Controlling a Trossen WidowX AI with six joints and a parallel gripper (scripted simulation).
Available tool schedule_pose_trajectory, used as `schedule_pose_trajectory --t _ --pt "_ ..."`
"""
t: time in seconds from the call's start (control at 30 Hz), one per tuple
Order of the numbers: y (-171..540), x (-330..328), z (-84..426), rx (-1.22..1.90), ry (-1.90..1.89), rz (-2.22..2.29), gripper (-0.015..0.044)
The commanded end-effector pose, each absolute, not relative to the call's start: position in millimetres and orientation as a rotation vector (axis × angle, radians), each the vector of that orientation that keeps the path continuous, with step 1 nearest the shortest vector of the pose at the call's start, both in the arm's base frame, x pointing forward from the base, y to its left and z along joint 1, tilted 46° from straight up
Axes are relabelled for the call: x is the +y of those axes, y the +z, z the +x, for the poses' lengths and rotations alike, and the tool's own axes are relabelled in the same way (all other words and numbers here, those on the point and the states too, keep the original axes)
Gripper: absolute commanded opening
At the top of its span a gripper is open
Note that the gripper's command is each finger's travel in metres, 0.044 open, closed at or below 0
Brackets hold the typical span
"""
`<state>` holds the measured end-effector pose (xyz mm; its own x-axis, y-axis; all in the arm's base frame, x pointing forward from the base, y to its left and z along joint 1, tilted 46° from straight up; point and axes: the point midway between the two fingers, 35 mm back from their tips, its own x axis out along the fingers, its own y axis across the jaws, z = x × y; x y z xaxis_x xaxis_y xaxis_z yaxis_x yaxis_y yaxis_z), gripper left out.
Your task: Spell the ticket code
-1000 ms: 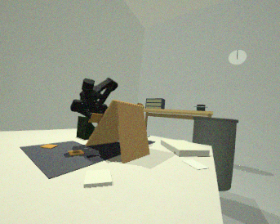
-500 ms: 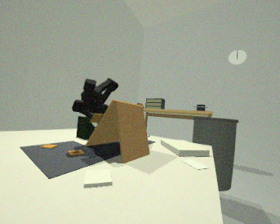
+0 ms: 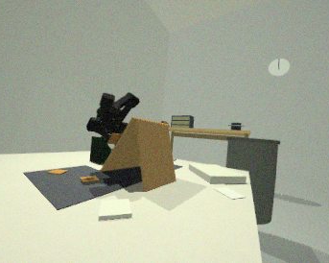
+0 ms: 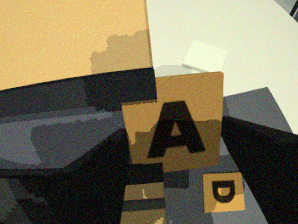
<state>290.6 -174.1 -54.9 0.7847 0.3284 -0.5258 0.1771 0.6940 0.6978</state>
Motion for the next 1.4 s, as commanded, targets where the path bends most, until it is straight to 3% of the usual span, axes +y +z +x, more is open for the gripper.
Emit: schedule_pose_trajectory --t 0.0,1.37 --pt "-55 -171 289 0.689 0.087 0.821 0.0" --pt "-40 -157 293 0.689 0.087 0.822 0.0"
